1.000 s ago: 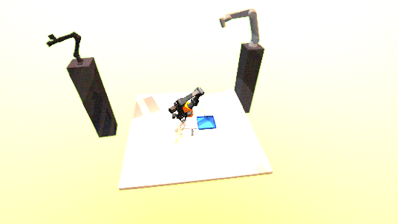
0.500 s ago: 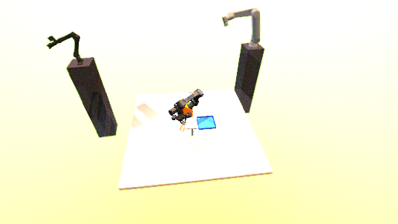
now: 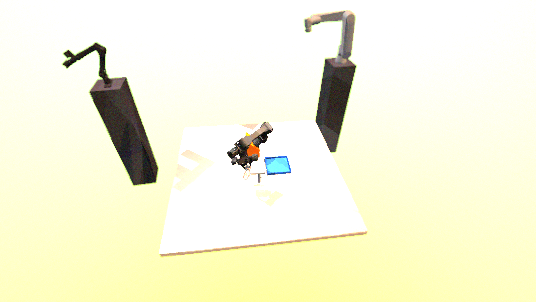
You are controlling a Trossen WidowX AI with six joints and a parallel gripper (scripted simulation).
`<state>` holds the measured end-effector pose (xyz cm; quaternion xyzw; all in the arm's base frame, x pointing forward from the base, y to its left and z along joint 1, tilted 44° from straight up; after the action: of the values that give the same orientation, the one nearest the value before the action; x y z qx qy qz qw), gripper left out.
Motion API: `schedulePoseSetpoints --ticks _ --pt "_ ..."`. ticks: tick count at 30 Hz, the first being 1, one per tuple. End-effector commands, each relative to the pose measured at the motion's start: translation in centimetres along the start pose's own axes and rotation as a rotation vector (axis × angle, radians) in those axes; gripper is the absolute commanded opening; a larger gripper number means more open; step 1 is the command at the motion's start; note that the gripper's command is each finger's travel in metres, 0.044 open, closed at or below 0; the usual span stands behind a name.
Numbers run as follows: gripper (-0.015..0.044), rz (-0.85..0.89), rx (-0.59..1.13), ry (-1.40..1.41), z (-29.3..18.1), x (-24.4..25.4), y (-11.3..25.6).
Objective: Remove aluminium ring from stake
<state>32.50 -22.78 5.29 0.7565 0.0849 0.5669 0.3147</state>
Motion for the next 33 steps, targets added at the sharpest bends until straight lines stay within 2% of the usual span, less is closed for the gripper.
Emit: schedulePoseSetpoints --ticks 1,16,33 --pt "0.0000 0.004 -0.008 0.002 0.7 0.3 0.0" --pt "0.0000 0.006 -0.011 0.013 2.0 0.9 -0.3" --pt "0.0000 -0.009 -0.113 0.264 0.5 1.2 -0.1"
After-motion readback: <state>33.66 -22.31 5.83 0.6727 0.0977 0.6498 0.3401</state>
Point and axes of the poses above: the point midway between the two fingers, 35 mm back from their tips, its own y axis back along the fingers, its own x axis across the jaws, z = x × y, the point moved 7 cm from there along y, back along the fingers, and after that the axes turned 12 degrees about -y, right-handed, at the moved point
